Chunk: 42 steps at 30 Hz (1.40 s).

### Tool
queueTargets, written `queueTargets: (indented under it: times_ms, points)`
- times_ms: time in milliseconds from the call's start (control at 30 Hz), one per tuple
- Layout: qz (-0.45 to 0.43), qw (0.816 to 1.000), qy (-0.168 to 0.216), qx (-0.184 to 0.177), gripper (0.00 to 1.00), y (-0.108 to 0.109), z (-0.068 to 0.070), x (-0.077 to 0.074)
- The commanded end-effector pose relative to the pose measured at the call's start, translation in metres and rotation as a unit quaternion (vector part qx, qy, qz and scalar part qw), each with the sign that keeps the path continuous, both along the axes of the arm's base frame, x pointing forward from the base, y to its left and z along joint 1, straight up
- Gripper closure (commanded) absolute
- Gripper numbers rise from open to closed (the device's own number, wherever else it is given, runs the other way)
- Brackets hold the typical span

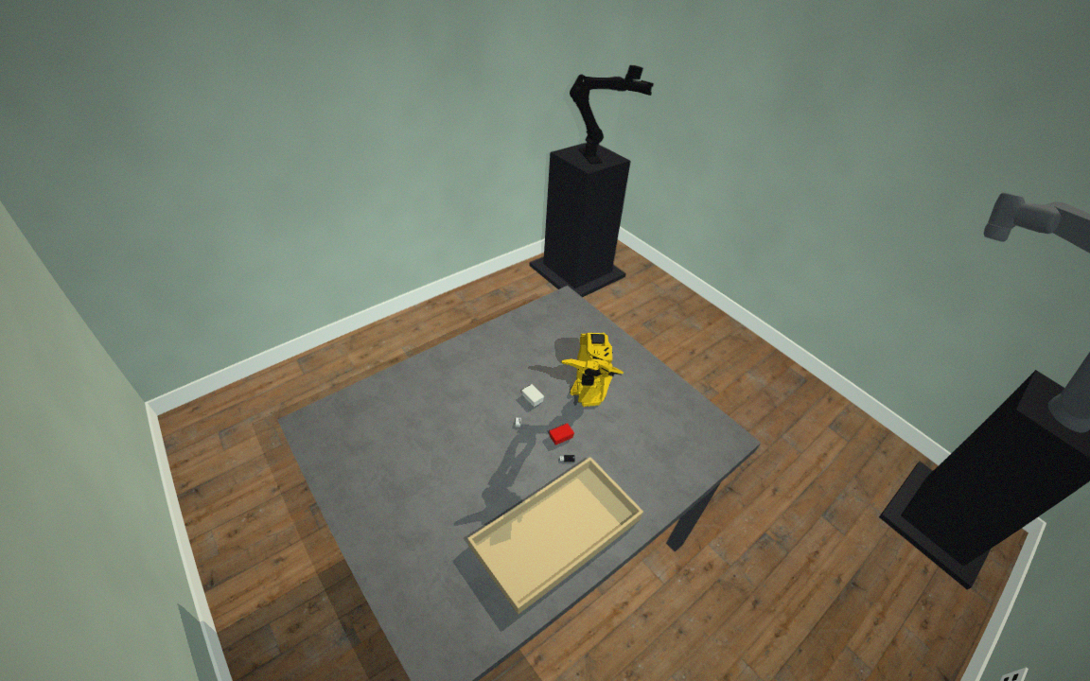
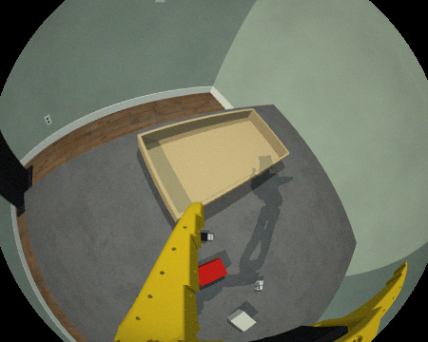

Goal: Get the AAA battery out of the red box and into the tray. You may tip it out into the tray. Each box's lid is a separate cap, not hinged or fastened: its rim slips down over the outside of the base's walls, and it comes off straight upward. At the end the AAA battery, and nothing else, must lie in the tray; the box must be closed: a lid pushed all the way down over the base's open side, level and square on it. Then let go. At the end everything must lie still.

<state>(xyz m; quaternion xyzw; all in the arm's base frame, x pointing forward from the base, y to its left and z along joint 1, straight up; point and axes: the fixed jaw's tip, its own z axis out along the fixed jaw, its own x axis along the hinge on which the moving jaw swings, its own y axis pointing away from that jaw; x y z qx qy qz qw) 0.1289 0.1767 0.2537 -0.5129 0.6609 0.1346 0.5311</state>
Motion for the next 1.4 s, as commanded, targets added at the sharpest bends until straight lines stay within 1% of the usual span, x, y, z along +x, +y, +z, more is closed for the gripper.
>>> queueTargets:
  times_ms: [0, 633, 833, 1033, 1100, 1233, 1367]
  points:
    - [0.000, 1.000, 0.000, 0.001, 0.00, 0.000, 0.001, 0.000]
    - [0.000, 1.000, 0.000, 0.001, 0.00, 0.000, 0.000, 0.000]
    - [0.002, 1.000, -0.004, -0.008, 0.01, -0.001, -0.002, 0.001]
    - [0.007, 0.999, -0.015, -0.037, 0.03, -0.002, -0.008, 0.004]
    - [0.007, 0.999, -0.015, -0.037, 0.03, -0.002, -0.008, 0.004]
    - [0.015, 0.997, -0.027, -0.070, 0.05, -0.003, -0.016, 0.008]
    - [0.027, 0.992, -0.041, -0.114, 0.08, -0.006, -0.026, 0.012]
